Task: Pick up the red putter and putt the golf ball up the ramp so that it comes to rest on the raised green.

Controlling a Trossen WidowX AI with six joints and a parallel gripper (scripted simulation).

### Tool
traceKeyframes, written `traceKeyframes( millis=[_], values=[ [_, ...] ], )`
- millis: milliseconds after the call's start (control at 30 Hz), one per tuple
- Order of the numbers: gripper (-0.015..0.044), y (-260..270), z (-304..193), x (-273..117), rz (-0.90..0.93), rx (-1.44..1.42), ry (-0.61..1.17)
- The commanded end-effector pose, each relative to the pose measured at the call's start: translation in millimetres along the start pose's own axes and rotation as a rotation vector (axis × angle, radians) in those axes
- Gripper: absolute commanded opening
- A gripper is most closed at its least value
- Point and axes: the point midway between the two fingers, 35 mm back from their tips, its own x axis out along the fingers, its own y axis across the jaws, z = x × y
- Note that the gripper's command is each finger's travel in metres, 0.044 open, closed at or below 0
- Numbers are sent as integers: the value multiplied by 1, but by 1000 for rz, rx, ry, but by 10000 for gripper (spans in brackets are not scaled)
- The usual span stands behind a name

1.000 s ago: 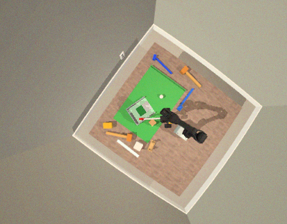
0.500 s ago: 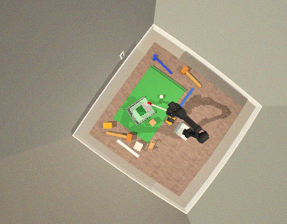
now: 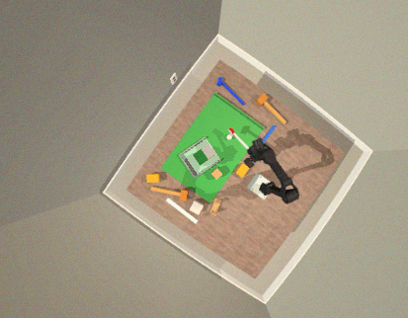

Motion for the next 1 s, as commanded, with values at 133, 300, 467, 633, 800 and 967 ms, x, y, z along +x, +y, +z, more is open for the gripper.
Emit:
traceKeyframes(
  millis=[133,300,467,633,800,967],
  values=[
    [0,-15,-6,-3,-15,103,-1],
    [0,-16,-5,13,-15,103,-1],
    [0,-16,-6,36,-15,103,0],
    [0,-16,-6,39,-15,103,0],
    [0,-16,-6,47,-15,103,0],
    [0,-16,-6,55,-15,103,0]
  ],
)
